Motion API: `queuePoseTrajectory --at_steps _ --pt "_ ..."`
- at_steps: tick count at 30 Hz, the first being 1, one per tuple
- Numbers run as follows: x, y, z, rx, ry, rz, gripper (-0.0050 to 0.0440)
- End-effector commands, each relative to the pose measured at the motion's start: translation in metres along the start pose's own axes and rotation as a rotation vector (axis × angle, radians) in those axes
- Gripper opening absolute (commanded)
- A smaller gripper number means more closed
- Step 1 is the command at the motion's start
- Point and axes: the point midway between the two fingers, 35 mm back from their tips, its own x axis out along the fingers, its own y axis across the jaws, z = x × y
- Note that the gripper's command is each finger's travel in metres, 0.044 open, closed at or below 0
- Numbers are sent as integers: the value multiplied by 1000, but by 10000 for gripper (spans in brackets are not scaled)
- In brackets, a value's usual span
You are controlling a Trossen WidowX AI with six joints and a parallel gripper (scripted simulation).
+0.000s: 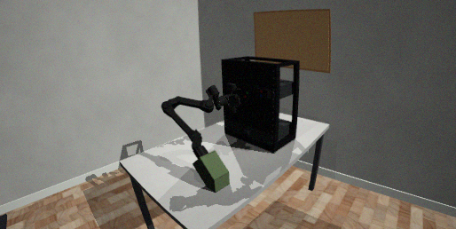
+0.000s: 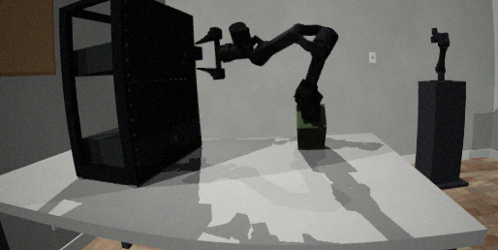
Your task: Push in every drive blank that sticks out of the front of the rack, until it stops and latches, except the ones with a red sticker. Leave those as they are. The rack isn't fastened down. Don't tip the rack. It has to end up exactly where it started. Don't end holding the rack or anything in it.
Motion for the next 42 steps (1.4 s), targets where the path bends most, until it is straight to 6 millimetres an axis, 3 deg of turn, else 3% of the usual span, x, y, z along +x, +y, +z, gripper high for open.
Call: queuePoseTrajectory --at_steps 1,23,31,33,42 --pt "1 4 -3 1 3 11 440" --pt "1 6 4 1 3 11 440" --pt "2 13 38 1 3 11 440" --pt "2 13 38 1 3 11 440" --pt "3 24 91 1 3 11 440"
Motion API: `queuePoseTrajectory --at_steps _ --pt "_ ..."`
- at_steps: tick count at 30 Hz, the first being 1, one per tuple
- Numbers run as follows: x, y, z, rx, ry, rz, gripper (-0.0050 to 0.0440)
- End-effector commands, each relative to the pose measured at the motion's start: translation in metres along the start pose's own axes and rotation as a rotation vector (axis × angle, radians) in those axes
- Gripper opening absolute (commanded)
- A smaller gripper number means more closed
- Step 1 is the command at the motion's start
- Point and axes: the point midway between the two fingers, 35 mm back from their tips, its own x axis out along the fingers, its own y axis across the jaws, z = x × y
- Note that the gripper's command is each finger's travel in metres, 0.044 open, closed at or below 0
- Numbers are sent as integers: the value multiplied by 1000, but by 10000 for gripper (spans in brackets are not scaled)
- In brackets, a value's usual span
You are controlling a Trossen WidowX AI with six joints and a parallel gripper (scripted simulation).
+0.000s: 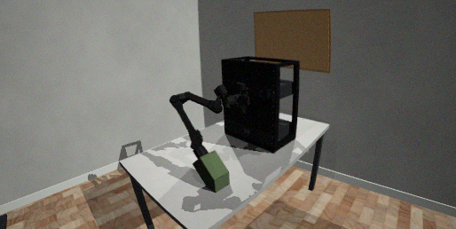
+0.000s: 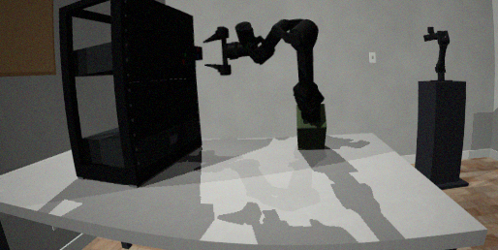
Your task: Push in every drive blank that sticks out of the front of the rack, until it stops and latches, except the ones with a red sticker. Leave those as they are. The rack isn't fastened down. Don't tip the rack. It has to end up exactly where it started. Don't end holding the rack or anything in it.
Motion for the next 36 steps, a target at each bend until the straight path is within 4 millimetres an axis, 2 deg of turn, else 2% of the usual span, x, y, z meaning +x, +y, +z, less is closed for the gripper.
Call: queuePoseTrajectory --at_steps 1,6,13,36 --pt "4 11 18 -16 16 11 440" --pt "5 16 40 -16 16 11 440" --pt "5 19 51 -16 16 11 440" --pt "5 19 53 -16 16 11 440"
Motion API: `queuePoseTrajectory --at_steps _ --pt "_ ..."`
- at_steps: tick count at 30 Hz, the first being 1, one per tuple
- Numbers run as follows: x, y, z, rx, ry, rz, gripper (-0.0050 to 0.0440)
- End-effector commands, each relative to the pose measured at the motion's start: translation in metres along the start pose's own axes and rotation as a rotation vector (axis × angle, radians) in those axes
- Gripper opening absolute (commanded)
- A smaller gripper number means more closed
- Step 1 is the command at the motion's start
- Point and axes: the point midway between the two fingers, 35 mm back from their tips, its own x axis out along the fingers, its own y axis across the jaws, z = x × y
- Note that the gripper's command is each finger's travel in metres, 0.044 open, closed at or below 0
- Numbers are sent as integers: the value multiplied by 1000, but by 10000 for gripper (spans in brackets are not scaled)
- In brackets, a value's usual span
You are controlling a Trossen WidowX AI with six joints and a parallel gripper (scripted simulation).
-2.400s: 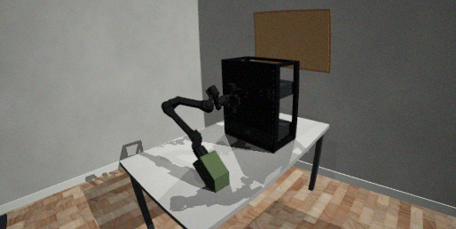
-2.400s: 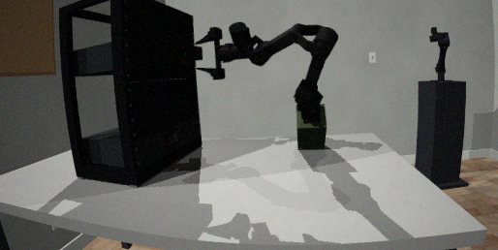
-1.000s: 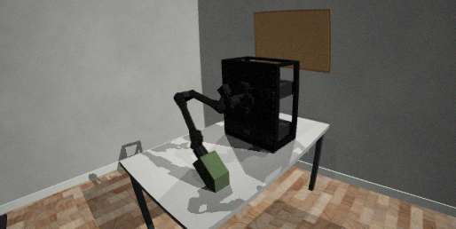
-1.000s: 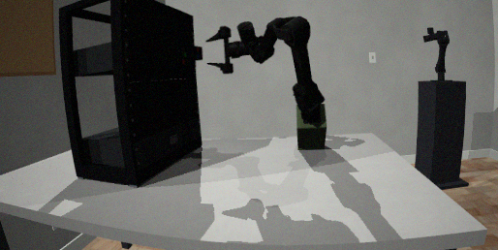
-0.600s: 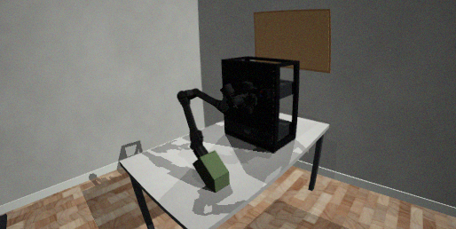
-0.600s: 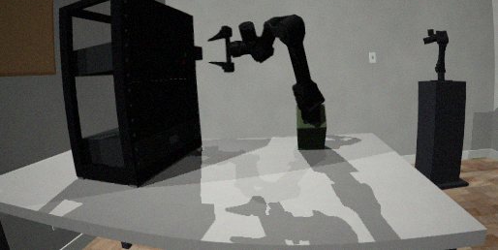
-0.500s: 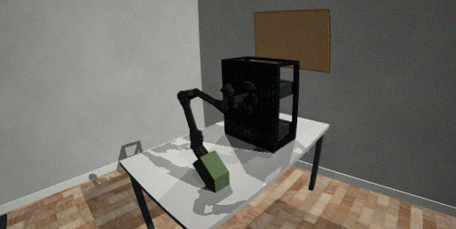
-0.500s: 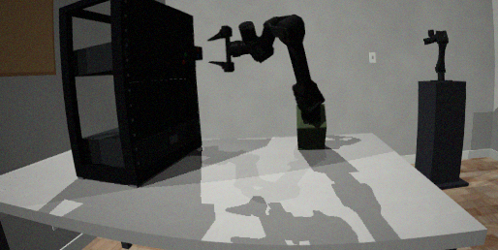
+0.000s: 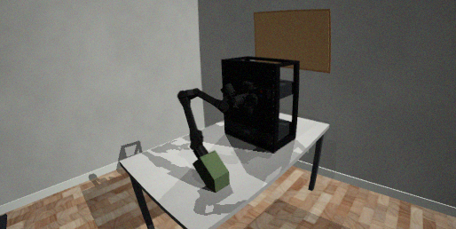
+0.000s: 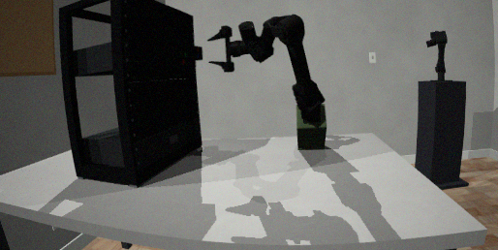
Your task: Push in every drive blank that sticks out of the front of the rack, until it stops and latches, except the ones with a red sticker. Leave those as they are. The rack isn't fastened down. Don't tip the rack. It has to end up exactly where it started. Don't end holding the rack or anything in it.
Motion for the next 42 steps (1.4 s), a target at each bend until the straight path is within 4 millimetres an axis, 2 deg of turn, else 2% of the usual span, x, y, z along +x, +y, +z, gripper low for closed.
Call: queuePoseTrajectory --at_steps 1,36,37,42 --pt "1 5 -4 -17 11 8 440" --pt "1 5 -4 -17 11 8 440" --pt "1 5 -4 -17 11 8 0" --pt "1 5 -4 -17 11 8 0"
